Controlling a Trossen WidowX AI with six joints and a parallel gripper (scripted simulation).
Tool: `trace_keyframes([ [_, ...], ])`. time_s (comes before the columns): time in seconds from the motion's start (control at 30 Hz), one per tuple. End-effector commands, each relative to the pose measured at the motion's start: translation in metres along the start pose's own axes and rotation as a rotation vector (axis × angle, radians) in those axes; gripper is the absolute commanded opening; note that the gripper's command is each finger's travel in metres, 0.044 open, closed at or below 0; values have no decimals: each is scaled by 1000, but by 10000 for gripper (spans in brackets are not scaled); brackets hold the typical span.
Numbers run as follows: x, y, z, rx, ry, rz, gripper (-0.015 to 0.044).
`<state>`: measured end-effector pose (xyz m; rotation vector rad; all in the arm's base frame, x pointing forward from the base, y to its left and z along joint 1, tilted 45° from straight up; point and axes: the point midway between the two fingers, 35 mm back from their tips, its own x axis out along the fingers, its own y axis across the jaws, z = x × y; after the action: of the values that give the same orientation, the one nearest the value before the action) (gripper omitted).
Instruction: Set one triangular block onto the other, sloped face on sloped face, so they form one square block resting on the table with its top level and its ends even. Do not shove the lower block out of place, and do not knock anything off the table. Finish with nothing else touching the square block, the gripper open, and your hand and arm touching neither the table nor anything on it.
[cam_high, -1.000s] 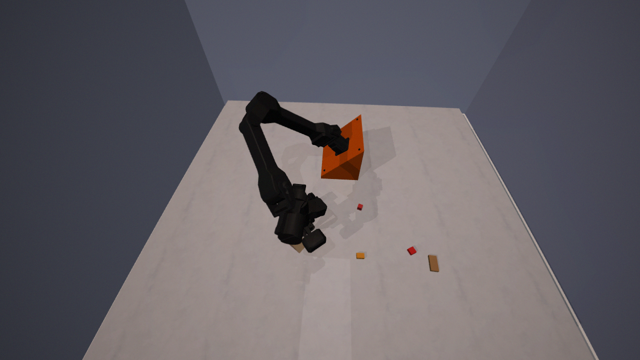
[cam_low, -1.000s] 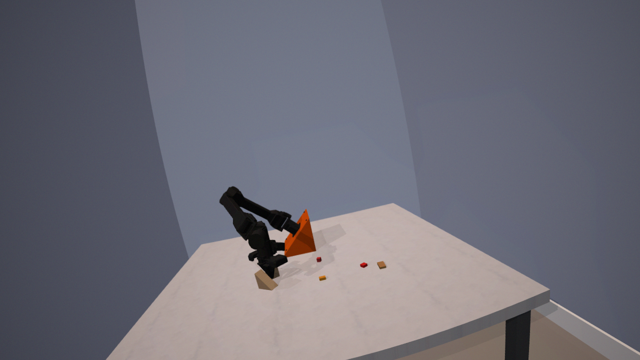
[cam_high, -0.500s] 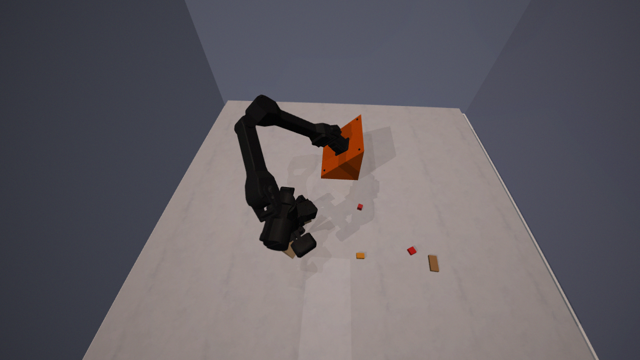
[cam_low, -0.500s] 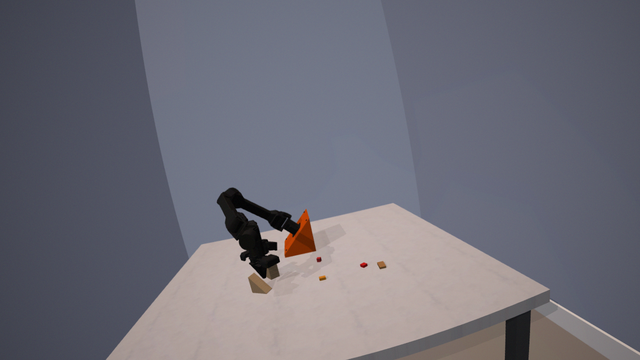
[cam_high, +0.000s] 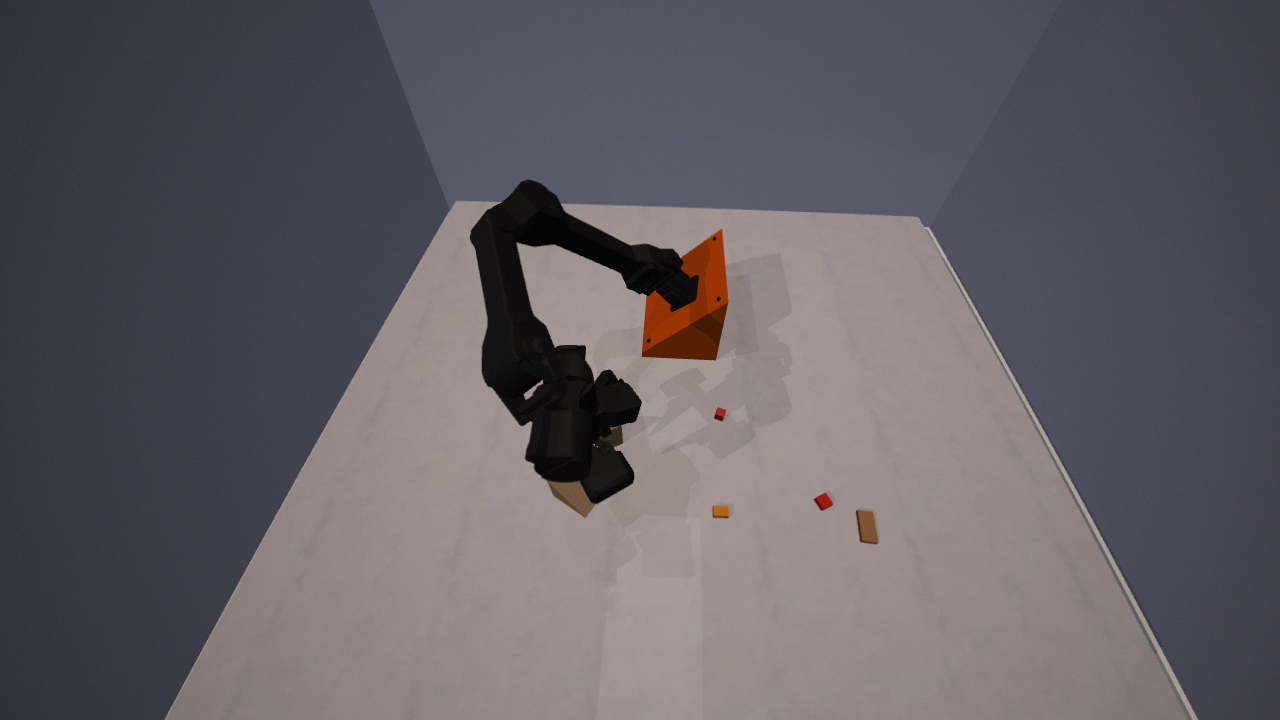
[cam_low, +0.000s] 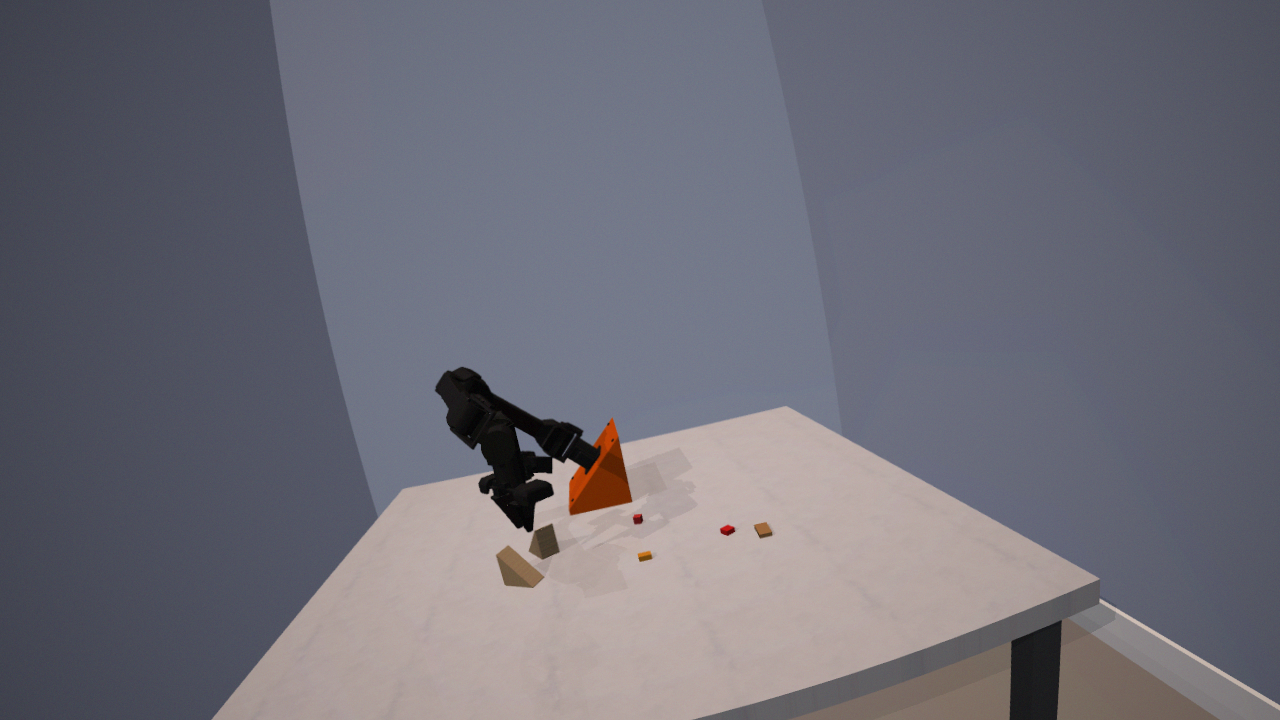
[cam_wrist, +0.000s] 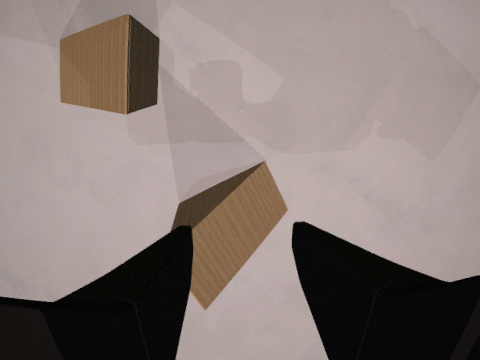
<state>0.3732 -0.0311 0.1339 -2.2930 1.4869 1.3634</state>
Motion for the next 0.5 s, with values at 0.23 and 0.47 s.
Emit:
trace_keyframes([
  [0.23, -9, 5, -31, 975, 5, 22, 440],
  [0.47, -10, 6, -35, 1124, 7, 25, 440],
])
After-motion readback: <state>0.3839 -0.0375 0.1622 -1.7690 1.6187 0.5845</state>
